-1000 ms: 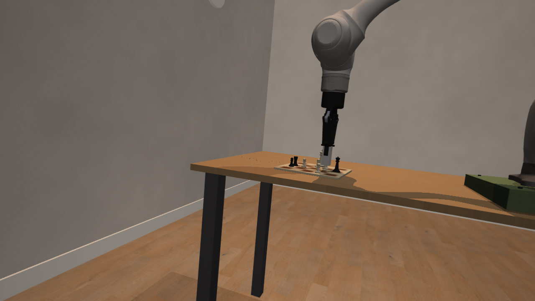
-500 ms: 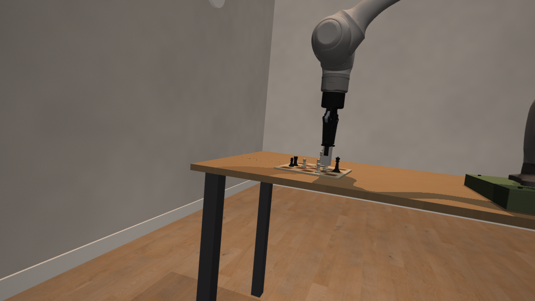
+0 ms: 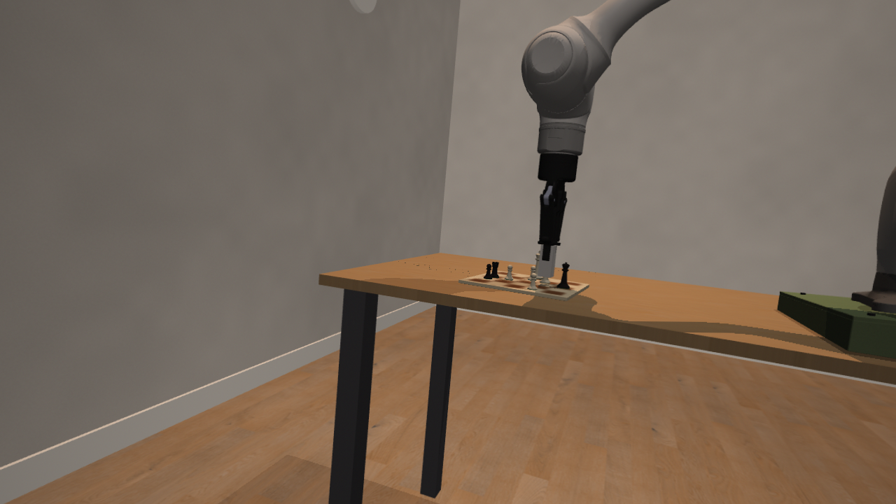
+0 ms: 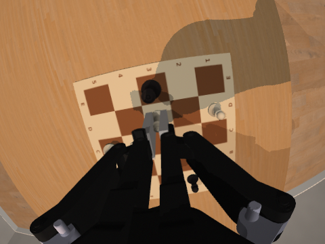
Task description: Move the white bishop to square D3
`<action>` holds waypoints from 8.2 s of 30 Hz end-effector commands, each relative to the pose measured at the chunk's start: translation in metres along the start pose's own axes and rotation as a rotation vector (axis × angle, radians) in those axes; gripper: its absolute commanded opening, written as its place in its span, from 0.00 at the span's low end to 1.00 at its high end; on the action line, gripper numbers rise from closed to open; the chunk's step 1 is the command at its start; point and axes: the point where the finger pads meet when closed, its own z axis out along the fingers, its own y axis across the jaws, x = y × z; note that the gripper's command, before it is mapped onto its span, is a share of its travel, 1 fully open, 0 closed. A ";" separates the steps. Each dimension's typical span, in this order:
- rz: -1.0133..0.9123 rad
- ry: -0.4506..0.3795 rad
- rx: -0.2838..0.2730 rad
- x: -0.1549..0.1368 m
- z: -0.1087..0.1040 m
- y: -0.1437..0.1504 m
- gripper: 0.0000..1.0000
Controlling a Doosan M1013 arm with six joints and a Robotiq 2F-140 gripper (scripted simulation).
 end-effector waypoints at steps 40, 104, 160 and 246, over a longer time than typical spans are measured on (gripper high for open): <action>0.000 0.000 0.000 0.000 0.004 0.000 0.00; 0.000 0.000 0.000 0.000 -0.033 0.000 0.22; 0.000 0.000 0.000 0.000 -0.118 0.000 1.00; 0.000 0.000 0.000 0.000 -0.143 0.000 1.00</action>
